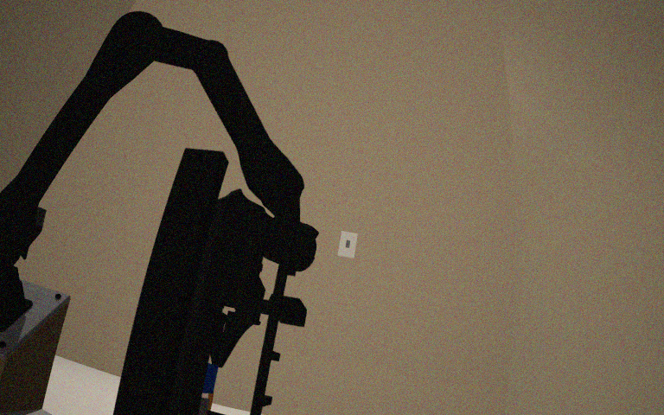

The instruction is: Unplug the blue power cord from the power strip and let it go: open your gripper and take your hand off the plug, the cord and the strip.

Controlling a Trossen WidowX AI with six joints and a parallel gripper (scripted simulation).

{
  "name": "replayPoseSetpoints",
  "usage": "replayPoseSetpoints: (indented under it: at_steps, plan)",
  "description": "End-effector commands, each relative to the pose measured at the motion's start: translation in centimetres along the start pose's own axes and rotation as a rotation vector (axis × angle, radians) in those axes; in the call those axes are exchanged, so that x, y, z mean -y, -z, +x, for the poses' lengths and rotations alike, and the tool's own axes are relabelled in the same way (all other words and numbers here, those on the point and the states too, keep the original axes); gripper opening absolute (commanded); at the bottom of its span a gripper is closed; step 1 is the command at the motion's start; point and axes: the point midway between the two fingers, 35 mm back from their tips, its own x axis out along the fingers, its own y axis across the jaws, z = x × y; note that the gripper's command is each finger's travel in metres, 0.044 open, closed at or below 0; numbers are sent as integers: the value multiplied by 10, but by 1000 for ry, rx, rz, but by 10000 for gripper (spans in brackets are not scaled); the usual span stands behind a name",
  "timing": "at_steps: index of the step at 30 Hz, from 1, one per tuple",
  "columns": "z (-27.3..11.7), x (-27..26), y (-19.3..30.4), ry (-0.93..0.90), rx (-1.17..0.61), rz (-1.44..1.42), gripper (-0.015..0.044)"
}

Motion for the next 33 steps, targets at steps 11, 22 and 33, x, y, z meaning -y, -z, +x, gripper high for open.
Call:
replayPoseSetpoints:
  at_steps: [11,22,33]
  plan:
    - [2,0,3,-8,-3,6,160]
    - [-5,1,4,0,-2,6,160]
    - [-5,1,21,0,-3,6,160]
